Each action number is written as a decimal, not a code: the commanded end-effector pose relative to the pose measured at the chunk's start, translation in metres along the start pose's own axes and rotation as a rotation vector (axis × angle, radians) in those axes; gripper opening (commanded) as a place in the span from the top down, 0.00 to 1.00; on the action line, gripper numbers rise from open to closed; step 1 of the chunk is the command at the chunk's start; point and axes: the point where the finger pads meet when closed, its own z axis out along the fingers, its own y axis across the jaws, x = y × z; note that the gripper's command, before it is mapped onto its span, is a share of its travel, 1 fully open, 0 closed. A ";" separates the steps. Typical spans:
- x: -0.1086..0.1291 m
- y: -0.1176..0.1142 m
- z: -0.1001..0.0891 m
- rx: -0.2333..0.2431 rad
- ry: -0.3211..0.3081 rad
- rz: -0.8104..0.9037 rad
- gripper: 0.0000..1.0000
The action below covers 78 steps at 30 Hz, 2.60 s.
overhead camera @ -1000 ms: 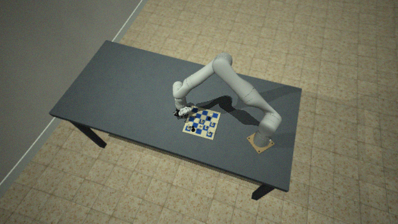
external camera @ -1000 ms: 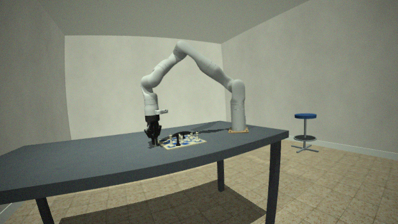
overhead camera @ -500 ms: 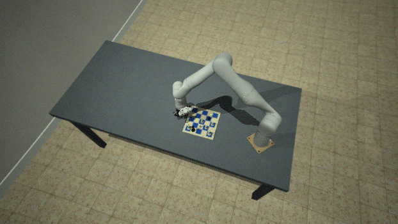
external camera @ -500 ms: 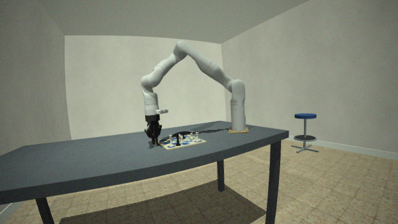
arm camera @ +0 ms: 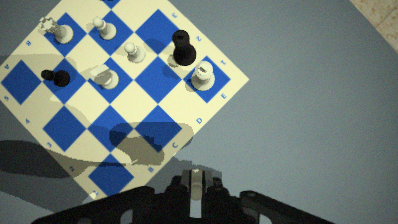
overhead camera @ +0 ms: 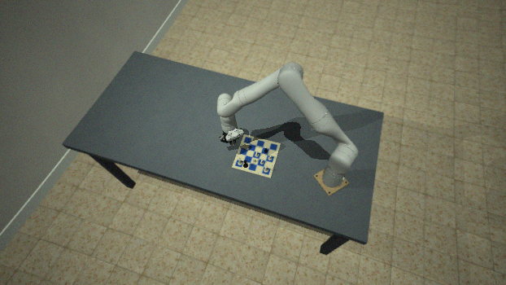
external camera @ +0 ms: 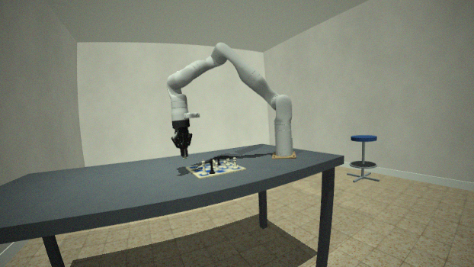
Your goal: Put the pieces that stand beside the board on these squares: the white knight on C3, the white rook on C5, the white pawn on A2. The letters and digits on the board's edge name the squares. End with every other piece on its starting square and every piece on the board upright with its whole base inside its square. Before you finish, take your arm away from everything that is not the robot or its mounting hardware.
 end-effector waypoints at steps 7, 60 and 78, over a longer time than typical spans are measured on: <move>-0.007 0.002 -0.029 -0.014 -0.022 0.006 1.00; 0.004 -0.124 -0.001 -0.013 -0.023 -0.053 1.00; 0.002 -0.123 0.061 -0.013 -0.023 -0.053 1.00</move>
